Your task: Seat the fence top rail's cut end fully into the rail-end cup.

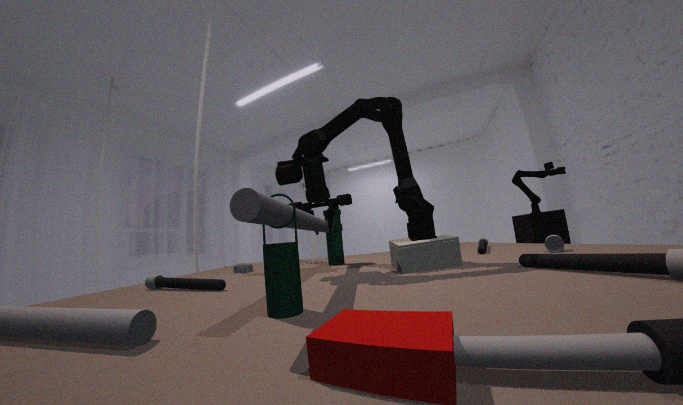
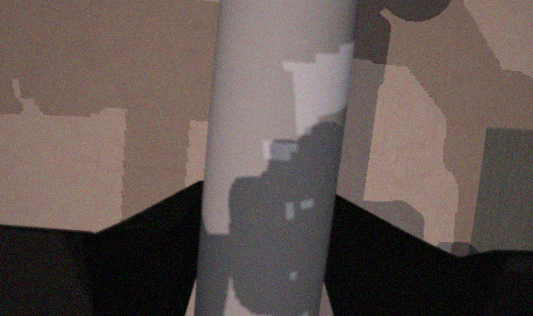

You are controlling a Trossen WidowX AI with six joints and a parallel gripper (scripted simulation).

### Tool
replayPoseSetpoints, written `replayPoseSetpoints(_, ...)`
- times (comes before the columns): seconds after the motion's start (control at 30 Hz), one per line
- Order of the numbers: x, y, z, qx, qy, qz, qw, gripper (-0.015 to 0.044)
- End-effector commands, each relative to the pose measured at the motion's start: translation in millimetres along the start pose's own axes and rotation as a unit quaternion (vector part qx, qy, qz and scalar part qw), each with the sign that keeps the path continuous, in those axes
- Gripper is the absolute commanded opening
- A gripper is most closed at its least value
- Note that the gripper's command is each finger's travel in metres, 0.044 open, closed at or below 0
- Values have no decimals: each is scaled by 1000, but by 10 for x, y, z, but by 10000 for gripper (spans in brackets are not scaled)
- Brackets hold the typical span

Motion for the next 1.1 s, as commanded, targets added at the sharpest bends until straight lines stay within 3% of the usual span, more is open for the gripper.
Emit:
replayPoseSetpoints(0.0, 6, -2, 53, -5, 0, 1, 1000, 0)
replayPoseSetpoints(1.07, 33, -38, 252, -7, -1, 1, 1000, 0)
Point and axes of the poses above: the point midway between the two fingers, 35 mm back from their tips, its own y axis back along the fingers, its own x axis across the jaws, z = x × y, the point moved 3 cm from there along y, back along the fingers, and after that the axes turned 8 degrees about -y, right-handed, at the moved point
